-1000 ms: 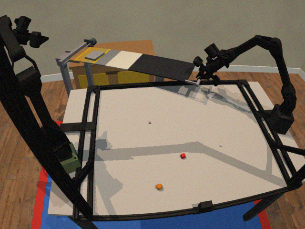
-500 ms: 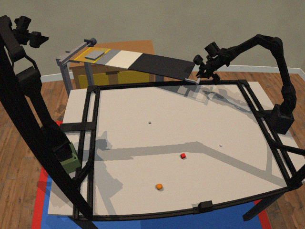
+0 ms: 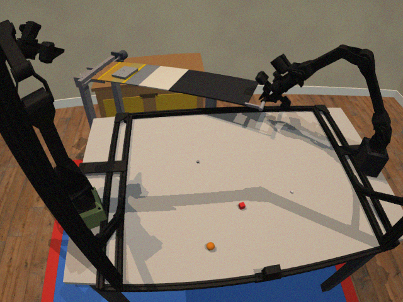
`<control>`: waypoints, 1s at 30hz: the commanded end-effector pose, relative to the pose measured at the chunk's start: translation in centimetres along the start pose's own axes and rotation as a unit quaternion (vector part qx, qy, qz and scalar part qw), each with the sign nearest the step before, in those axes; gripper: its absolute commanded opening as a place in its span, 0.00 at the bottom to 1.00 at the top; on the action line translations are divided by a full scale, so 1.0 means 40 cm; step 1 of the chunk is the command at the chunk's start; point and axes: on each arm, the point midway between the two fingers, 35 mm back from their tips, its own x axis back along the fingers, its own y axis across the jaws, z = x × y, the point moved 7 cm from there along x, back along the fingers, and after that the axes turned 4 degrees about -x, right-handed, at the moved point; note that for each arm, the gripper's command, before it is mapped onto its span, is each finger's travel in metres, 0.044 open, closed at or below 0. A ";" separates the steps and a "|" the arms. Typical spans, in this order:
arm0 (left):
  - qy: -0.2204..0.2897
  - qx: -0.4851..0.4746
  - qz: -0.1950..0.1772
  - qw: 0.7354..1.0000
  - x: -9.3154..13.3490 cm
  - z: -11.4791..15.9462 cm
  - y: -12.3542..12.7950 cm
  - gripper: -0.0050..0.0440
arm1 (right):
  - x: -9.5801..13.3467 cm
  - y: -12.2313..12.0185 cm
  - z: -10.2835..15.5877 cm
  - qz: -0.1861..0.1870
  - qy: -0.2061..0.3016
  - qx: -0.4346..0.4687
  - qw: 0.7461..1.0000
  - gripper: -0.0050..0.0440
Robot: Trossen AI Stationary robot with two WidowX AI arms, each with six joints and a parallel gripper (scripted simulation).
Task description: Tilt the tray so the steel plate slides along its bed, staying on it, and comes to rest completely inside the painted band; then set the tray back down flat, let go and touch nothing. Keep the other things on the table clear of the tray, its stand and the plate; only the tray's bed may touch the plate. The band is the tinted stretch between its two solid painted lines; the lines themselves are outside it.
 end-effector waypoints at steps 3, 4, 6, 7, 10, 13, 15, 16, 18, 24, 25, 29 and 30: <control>-0.001 0.000 0.001 1.000 0.000 0.000 0.000 1.00 | 0.017 0.000 -0.003 0.007 0.000 -0.001 1.000 0.10; -0.001 0.000 0.001 1.000 0.000 0.000 0.000 1.00 | 0.019 0.001 -0.003 0.007 0.000 -0.001 1.000 0.10; -0.001 0.000 0.001 1.000 0.000 0.000 0.000 1.00 | 0.022 0.004 -0.003 0.006 0.000 -0.001 1.000 0.10; -0.001 0.000 0.001 1.000 0.000 0.000 0.000 1.00 | 0.023 0.005 -0.003 0.006 0.000 -0.001 1.000 0.10; -0.001 0.000 0.001 1.000 0.000 0.000 0.000 1.00 | 0.027 0.009 -0.003 0.005 0.000 -0.001 1.000 0.10; -0.001 0.000 0.001 1.000 0.000 0.000 0.000 1.00 | 0.030 0.011 -0.003 0.004 0.000 -0.001 1.000 0.10; -0.001 0.000 0.001 1.000 0.000 0.000 0.000 1.00 | 0.030 0.011 -0.003 0.004 0.000 -0.001 1.000 0.10; -0.001 0.000 0.001 1.000 0.000 0.000 0.000 1.00 | 0.030 0.011 -0.003 0.004 0.000 -0.001 1.000 0.10; -0.001 0.000 0.001 1.000 0.000 0.000 0.000 1.00 | 0.030 0.011 -0.003 0.004 0.000 -0.001 1.000 0.10; -0.001 0.000 0.001 1.000 0.000 0.000 0.000 1.00 | 0.030 0.011 -0.003 0.004 0.000 -0.001 1.000 0.10; -0.001 0.000 0.001 1.000 0.000 0.000 0.000 1.00 | 0.030 0.011 -0.003 0.004 0.000 -0.001 1.000 0.10; -0.001 0.000 0.001 1.000 0.000 0.000 0.000 1.00 | 0.033 0.013 -0.003 0.004 0.001 -0.001 1.000 0.10; -0.001 0.000 0.001 1.000 0.000 0.000 0.000 1.00 | 0.033 0.013 -0.003 0.004 0.001 -0.001 1.000 0.10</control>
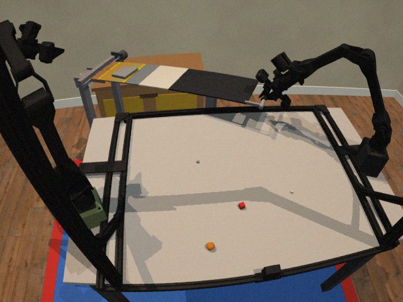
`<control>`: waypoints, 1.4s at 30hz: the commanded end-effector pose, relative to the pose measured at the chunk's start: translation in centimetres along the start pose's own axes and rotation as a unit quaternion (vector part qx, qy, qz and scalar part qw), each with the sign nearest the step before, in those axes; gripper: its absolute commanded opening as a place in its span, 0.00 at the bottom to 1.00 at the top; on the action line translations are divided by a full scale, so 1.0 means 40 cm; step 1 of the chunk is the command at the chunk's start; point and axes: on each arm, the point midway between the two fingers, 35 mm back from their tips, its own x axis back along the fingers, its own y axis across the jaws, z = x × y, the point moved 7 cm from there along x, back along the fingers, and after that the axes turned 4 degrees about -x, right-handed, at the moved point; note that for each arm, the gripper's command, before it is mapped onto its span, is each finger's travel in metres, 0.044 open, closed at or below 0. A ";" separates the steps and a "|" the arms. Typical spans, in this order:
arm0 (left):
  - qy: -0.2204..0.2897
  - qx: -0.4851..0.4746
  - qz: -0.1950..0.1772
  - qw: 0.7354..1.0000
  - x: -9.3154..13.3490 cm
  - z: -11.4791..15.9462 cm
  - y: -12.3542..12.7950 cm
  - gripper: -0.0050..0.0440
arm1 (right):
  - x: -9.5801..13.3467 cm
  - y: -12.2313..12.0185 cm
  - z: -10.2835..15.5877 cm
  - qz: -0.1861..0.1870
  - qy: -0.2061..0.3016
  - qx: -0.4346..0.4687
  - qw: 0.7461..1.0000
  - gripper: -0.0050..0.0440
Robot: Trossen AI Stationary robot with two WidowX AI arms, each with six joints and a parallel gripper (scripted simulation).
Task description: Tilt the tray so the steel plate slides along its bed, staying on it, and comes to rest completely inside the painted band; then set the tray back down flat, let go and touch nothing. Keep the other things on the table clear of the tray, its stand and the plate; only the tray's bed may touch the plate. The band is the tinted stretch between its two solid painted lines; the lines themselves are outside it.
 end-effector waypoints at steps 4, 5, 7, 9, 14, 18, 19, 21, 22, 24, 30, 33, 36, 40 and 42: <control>-0.001 0.000 0.001 1.000 0.000 0.000 0.000 1.00 | 0.020 0.002 -0.003 0.006 0.001 -0.001 1.000 0.10; -0.001 0.000 0.001 1.000 0.000 0.000 0.000 1.00 | 0.021 0.003 -0.003 0.005 0.001 -0.001 1.000 0.10; -0.001 0.000 0.001 1.000 0.000 0.000 0.000 1.00 | 0.024 0.006 -0.003 0.005 0.001 -0.001 1.000 0.10; -0.001 0.000 0.001 1.000 0.000 0.000 0.000 1.00 | 0.027 0.008 -0.003 0.004 0.001 -0.001 1.000 0.10; -0.001 0.000 0.001 1.000 0.000 0.000 0.000 1.00 | 0.034 0.014 -0.003 0.002 0.001 -0.001 1.000 0.10; -0.001 0.000 0.001 1.000 0.000 0.000 0.000 1.00 | 0.037 0.016 -0.002 0.001 0.001 -0.001 1.000 0.10; -0.001 0.000 0.001 1.000 0.000 0.000 0.000 1.00 | 0.035 0.015 -0.003 0.001 0.001 -0.001 1.000 0.10; -0.001 0.000 0.001 1.000 0.000 0.000 0.000 1.00 | 0.026 0.006 -0.003 0.002 0.001 -0.001 1.000 0.10; -0.001 0.000 0.001 1.000 0.000 0.000 0.000 1.00 | 0.023 0.004 -0.003 0.004 0.001 -0.001 1.000 0.10; -0.001 0.000 0.001 1.000 0.000 0.000 0.000 1.00 | 0.023 0.004 -0.003 0.004 0.001 -0.001 1.000 0.10; -0.001 0.000 0.001 1.000 0.000 0.000 0.000 1.00 | 0.024 0.005 -0.003 0.004 0.001 -0.001 1.000 0.10; -0.001 0.000 0.001 1.000 0.000 0.000 0.000 1.00 | -0.069 -0.079 -0.009 0.005 0.001 -0.001 1.000 0.10; -0.001 0.000 0.001 1.000 0.000 0.000 0.000 1.00 | -0.101 -0.103 -0.010 0.014 0.000 -0.001 1.000 0.10; -0.001 0.000 0.001 1.000 0.000 0.000 0.000 1.00 | -0.122 -0.116 -0.011 0.024 -0.001 -0.001 1.000 0.10; -0.001 0.000 0.001 1.000 0.000 0.000 0.000 1.00 | -0.112 -0.107 -0.011 0.025 -0.001 -0.001 1.000 0.10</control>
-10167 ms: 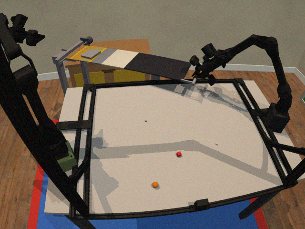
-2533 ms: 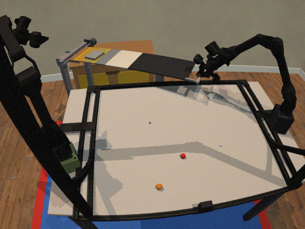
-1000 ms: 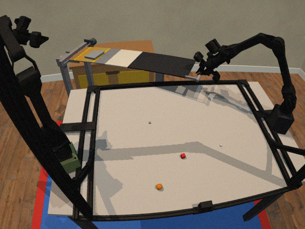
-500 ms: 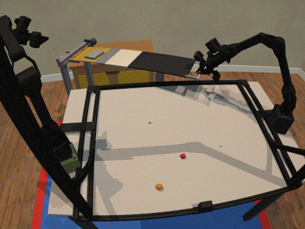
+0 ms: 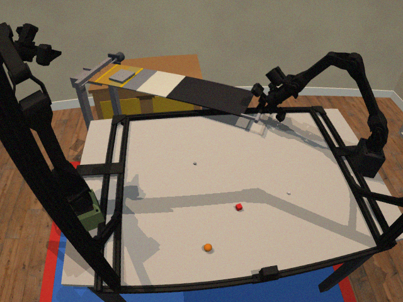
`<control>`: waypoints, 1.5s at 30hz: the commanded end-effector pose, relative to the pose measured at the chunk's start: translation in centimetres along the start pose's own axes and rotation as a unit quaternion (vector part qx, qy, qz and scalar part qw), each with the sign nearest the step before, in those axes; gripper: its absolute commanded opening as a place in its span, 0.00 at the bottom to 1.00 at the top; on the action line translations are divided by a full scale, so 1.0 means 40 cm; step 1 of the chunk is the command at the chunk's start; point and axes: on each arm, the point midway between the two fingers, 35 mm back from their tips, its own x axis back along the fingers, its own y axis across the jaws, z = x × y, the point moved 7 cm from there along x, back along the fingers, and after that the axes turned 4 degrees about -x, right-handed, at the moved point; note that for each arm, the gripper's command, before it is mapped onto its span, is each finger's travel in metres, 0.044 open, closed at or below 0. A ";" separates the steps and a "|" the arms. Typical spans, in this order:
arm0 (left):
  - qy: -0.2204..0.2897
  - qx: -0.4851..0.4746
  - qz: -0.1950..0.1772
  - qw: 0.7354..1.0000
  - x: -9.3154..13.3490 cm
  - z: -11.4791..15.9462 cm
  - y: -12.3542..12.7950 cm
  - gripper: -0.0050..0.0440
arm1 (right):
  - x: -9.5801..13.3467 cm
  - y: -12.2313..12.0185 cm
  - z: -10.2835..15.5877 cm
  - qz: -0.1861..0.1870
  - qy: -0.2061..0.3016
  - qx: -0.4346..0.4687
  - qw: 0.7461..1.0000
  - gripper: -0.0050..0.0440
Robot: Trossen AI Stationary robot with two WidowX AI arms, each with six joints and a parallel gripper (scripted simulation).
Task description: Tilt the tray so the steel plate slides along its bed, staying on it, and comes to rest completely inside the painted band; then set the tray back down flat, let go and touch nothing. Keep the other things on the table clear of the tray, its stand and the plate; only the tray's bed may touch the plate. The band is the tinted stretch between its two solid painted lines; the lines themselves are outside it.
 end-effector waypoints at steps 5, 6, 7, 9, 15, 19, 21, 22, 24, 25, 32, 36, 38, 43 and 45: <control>-0.001 0.000 0.001 1.000 0.000 0.000 0.000 1.00 | 0.026 0.010 -0.002 0.015 -0.002 0.000 1.000 0.10; -0.001 0.000 0.001 1.000 0.000 0.000 0.000 1.00 | 0.031 0.014 -0.002 0.015 -0.002 0.000 1.000 0.10; -0.001 0.000 0.001 1.000 0.000 0.000 0.000 1.00 | 0.036 0.018 -0.002 0.014 -0.002 0.000 1.000 0.10; -0.001 0.000 0.001 1.000 0.000 0.000 0.000 1.00 | 0.042 0.022 -0.001 0.014 -0.002 0.000 1.000 0.10; -0.001 0.000 0.001 1.000 0.000 0.000 0.000 1.00 | 0.049 0.028 -0.001 0.012 -0.002 0.000 1.000 0.10; -0.001 0.000 0.001 1.000 0.000 0.000 0.000 1.00 | 0.055 0.033 0.000 0.012 -0.002 0.000 1.000 0.10; -0.001 0.000 0.001 1.000 0.000 0.000 0.000 1.00 | 0.058 0.035 0.000 0.011 -0.002 0.000 1.000 0.10; -0.001 0.000 0.001 1.000 0.000 0.000 0.000 1.00 | 0.060 0.036 0.000 0.011 -0.002 0.000 1.000 0.10; -0.001 0.000 0.001 1.000 0.000 0.000 0.000 1.00 | 0.063 0.038 0.000 0.011 -0.002 0.000 1.000 0.10; -0.001 0.000 0.001 1.000 0.000 0.000 0.000 1.00 | 0.064 0.040 0.000 0.011 -0.002 0.000 1.000 0.10; -0.001 0.000 0.001 1.000 0.000 0.000 0.000 1.00 | 0.072 0.046 0.000 0.009 -0.002 0.000 1.000 0.10; -0.001 0.000 0.001 1.000 0.000 0.000 0.000 1.00 | 0.078 0.050 0.001 0.008 -0.002 0.000 1.000 0.10; -0.001 0.000 0.001 1.000 0.000 0.000 0.000 1.00 | 0.081 0.053 0.001 0.008 -0.002 0.000 1.000 0.10; -0.001 0.000 0.001 1.000 0.000 0.000 0.000 1.00 | 0.087 0.058 0.001 0.007 -0.002 0.000 1.000 0.10; -0.001 0.000 0.001 1.000 0.000 0.000 0.000 1.00 | 0.088 0.059 0.001 0.007 -0.002 0.000 1.000 0.10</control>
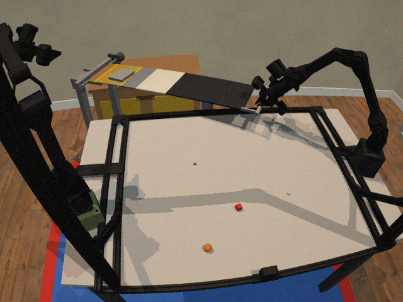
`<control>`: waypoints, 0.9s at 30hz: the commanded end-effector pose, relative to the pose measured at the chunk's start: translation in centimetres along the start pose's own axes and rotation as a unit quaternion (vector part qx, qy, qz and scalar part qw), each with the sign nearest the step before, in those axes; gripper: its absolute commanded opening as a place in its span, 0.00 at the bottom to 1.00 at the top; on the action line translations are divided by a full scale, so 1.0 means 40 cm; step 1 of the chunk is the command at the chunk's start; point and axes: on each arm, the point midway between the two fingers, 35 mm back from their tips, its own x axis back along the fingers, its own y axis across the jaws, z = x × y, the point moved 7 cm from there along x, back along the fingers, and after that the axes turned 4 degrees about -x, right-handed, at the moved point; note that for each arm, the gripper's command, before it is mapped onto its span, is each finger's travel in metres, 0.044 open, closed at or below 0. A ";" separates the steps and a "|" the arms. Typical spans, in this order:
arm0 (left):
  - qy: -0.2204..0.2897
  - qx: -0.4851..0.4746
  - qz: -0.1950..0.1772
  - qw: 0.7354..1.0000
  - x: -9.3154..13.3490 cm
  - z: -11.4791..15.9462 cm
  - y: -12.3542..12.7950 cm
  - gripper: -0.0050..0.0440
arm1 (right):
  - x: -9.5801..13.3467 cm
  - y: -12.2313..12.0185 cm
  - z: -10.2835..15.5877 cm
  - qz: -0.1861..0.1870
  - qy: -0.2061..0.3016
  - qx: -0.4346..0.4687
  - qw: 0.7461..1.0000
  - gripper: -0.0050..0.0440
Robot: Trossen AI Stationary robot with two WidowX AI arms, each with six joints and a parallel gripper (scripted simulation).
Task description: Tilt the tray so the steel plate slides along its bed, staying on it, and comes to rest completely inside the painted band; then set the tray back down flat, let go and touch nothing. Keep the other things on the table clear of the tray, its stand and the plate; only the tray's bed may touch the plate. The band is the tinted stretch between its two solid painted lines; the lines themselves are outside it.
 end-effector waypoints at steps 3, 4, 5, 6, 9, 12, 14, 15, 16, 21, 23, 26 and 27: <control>-0.001 0.000 0.001 1.000 0.000 0.000 0.000 1.00 | 0.025 0.005 -0.003 0.005 -0.001 -0.001 1.000 0.10; -0.001 0.000 0.001 1.000 0.000 0.000 0.000 1.00 | 0.026 0.006 -0.003 0.005 0.000 -0.001 1.000 0.10; -0.001 0.000 0.001 1.000 0.000 0.000 0.000 1.00 | 0.028 0.007 -0.003 0.005 0.000 -0.001 1.000 0.10; -0.001 0.000 0.001 1.000 0.000 0.000 0.000 1.00 | 0.029 0.009 -0.003 0.004 0.000 -0.001 1.000 0.10; -0.001 0.000 0.001 1.000 0.000 0.000 0.000 1.00 | 0.034 0.012 -0.002 0.003 0.000 -0.001 1.000 0.10; -0.001 0.000 0.001 1.000 0.000 0.000 0.000 1.00 | 0.038 0.016 -0.002 0.003 0.000 -0.001 1.000 0.10; -0.001 0.000 0.001 1.000 0.000 0.000 0.000 1.00 | 0.041 0.018 -0.002 0.002 0.000 -0.001 1.000 0.10; -0.001 0.000 0.001 1.000 0.000 0.000 0.000 1.00 | 0.041 0.018 -0.002 0.002 0.000 -0.001 1.000 0.10; -0.001 0.000 0.001 1.000 0.000 0.000 0.000 1.00 | 0.041 0.018 -0.002 0.002 0.000 -0.001 1.000 0.10; -0.001 0.000 0.001 1.000 0.000 0.000 0.000 1.00 | 0.048 0.024 -0.002 0.000 0.000 -0.001 1.000 0.10; -0.001 0.000 0.001 1.000 0.000 0.000 0.000 1.00 | 0.051 0.026 -0.001 0.000 0.000 -0.001 1.000 0.10; -0.001 0.000 0.001 1.000 0.000 0.000 0.000 1.00 | 0.055 0.030 -0.001 -0.001 0.000 -0.001 1.000 0.10; -0.001 0.000 0.001 1.000 0.000 0.000 0.000 1.00 | 0.057 0.031 -0.001 -0.002 0.000 -0.001 1.000 0.10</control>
